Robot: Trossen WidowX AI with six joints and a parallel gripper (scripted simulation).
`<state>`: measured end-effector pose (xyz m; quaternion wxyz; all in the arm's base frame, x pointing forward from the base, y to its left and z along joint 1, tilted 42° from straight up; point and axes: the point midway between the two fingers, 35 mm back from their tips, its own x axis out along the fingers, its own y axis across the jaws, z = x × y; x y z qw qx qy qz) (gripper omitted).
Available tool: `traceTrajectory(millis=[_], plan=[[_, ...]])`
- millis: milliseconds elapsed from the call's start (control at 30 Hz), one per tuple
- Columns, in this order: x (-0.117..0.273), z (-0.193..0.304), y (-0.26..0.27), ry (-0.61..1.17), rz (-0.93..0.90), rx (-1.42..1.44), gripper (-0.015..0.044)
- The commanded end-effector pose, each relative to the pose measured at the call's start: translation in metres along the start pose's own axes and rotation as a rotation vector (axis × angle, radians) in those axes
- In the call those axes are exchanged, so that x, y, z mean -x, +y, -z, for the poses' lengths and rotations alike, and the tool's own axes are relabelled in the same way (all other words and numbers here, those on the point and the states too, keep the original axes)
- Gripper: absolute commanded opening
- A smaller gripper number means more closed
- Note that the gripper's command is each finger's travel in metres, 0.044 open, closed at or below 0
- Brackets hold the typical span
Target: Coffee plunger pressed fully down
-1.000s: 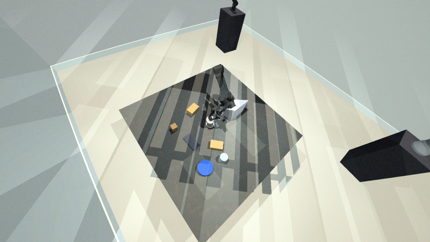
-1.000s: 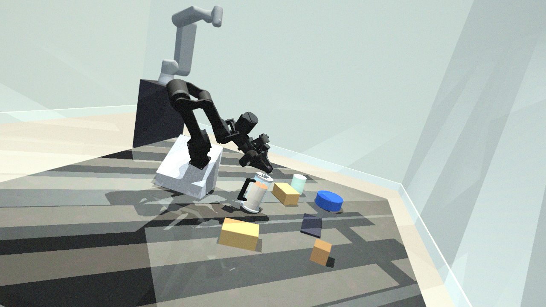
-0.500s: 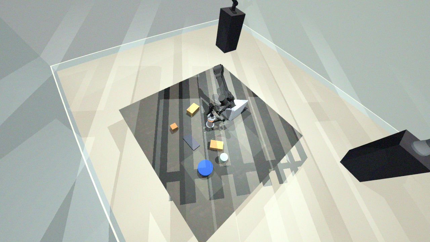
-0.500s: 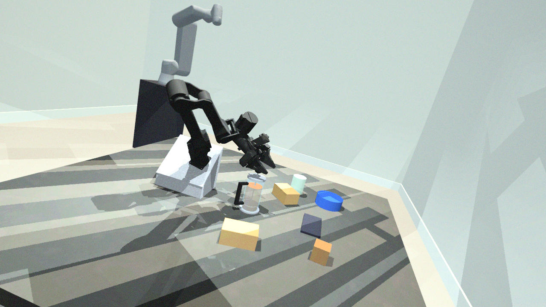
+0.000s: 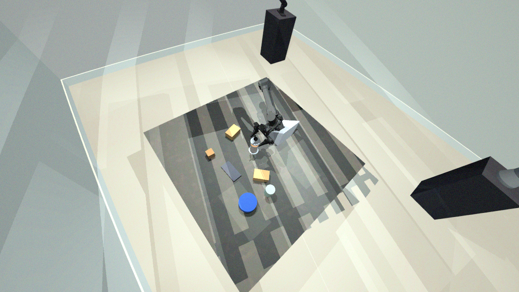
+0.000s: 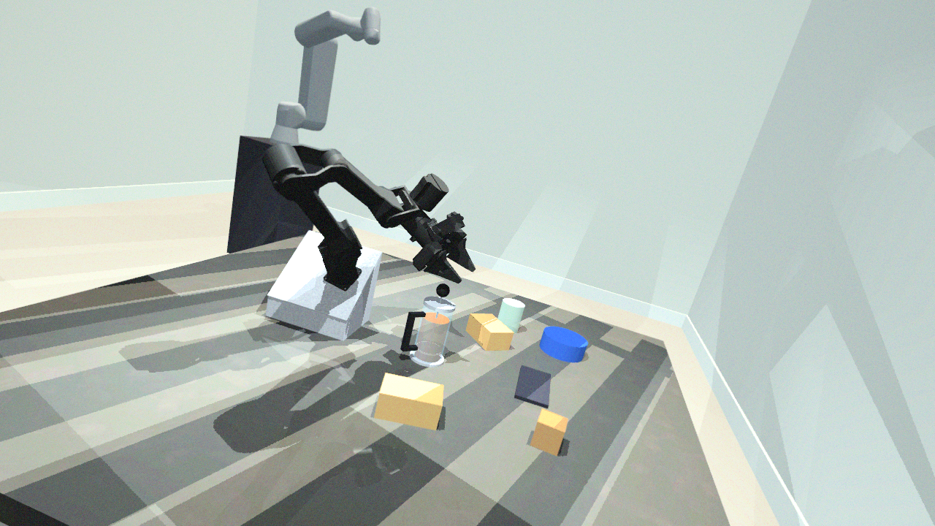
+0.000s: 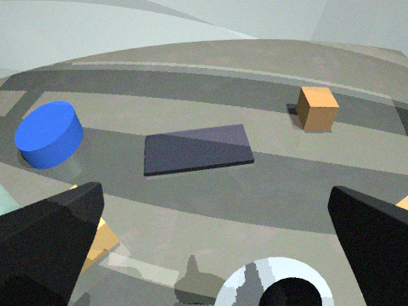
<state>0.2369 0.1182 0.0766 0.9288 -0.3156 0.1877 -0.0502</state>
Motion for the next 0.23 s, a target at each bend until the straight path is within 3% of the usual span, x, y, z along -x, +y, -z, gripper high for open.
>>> traceTrajectory(millis=[0, 200], plan=[[0.035, -0.018, -0.014, 0.012, 0.015, 0.039, 0.0440], [0.049, -0.024, -0.027, 0.004, 0.026, 0.068, 0.0440]])
